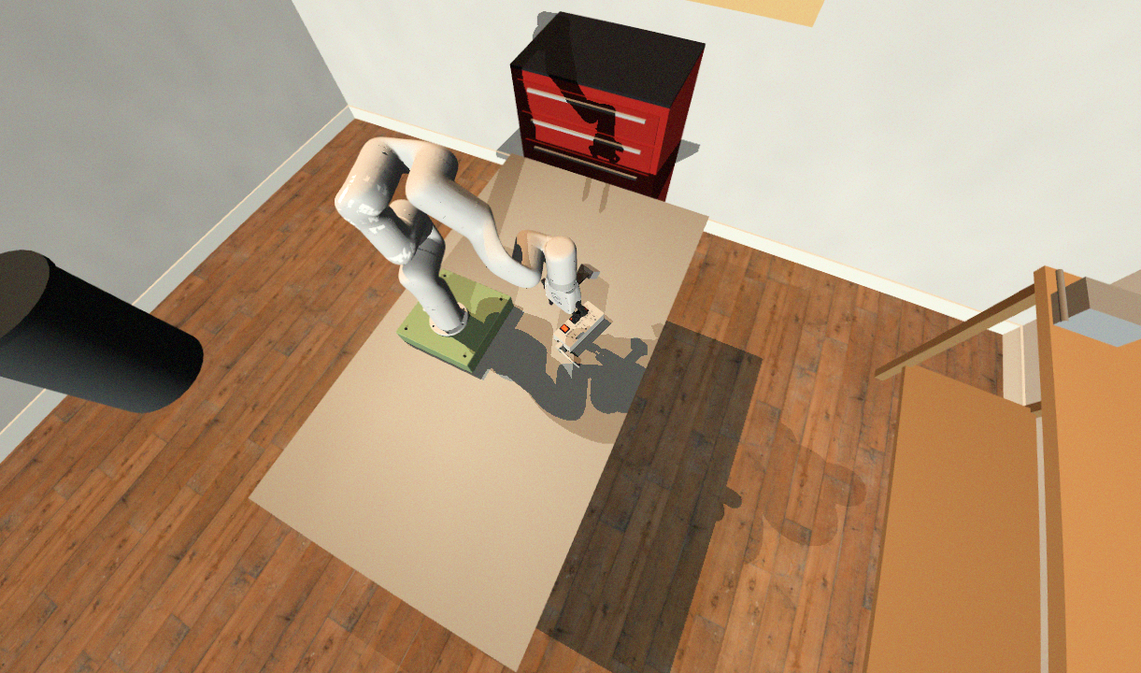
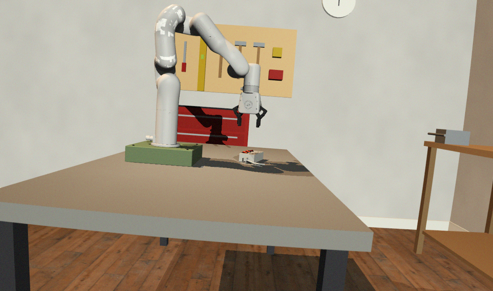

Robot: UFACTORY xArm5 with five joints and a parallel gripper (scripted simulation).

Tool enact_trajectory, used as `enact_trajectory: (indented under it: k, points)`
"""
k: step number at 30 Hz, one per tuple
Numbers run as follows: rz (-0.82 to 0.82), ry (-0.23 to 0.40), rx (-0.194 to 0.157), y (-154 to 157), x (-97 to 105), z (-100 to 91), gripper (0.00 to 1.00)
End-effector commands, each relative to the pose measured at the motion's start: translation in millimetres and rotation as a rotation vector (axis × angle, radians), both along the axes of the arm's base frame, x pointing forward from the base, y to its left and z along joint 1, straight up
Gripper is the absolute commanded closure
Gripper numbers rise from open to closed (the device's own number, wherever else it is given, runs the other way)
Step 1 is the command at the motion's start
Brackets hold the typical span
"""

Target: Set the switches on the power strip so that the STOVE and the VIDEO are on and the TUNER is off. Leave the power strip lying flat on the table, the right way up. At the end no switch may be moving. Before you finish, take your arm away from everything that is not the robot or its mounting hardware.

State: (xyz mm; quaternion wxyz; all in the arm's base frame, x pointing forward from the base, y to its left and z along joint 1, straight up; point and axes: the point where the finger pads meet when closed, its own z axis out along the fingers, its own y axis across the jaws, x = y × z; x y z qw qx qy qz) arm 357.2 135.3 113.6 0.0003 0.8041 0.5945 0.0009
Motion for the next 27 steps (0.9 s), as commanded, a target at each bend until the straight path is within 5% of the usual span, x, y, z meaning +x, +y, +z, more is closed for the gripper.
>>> enact_trajectory:
  k: [1, 27]
  points:
    - [0.000, 0.000, 0.000, -0.1, -0.1, 18.5, 0.00]
    - [0.000, 0.000, 0.000, -0.1, -0.1, 22.1, 0.00]
